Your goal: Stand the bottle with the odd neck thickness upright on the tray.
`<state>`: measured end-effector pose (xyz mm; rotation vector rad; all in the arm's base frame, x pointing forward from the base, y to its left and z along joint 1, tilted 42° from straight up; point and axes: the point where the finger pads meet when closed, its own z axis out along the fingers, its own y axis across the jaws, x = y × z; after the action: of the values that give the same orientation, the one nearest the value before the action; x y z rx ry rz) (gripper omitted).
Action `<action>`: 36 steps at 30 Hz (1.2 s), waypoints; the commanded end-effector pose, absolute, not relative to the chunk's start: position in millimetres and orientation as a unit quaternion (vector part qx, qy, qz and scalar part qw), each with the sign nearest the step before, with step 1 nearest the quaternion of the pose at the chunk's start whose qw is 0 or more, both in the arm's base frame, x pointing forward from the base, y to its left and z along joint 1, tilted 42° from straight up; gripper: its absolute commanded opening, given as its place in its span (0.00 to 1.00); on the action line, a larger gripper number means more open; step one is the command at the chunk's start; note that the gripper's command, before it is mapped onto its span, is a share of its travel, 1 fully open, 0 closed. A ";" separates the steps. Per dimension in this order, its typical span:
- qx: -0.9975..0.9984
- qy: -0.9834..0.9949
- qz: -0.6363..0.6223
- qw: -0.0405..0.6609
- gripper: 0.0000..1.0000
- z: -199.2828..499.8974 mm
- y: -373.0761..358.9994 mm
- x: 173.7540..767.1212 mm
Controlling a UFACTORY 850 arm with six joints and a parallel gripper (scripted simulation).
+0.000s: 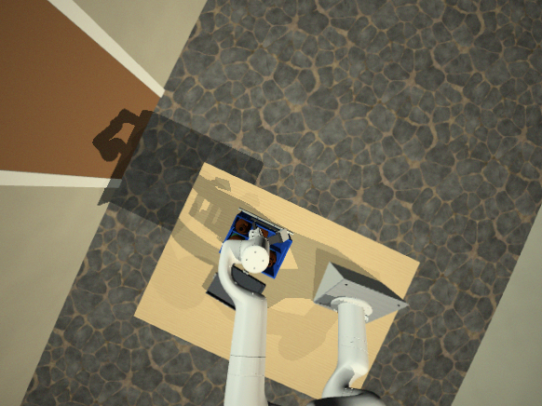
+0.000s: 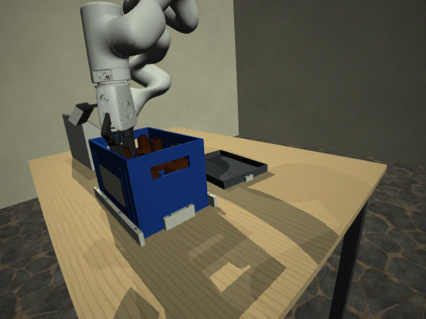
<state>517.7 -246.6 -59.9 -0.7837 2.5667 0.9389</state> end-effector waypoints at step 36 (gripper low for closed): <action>-0.273 0.893 0.326 0.149 0.00 -59.5 -247.4 518.4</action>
<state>517.8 -246.4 -60.2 -0.7837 2.5667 0.9388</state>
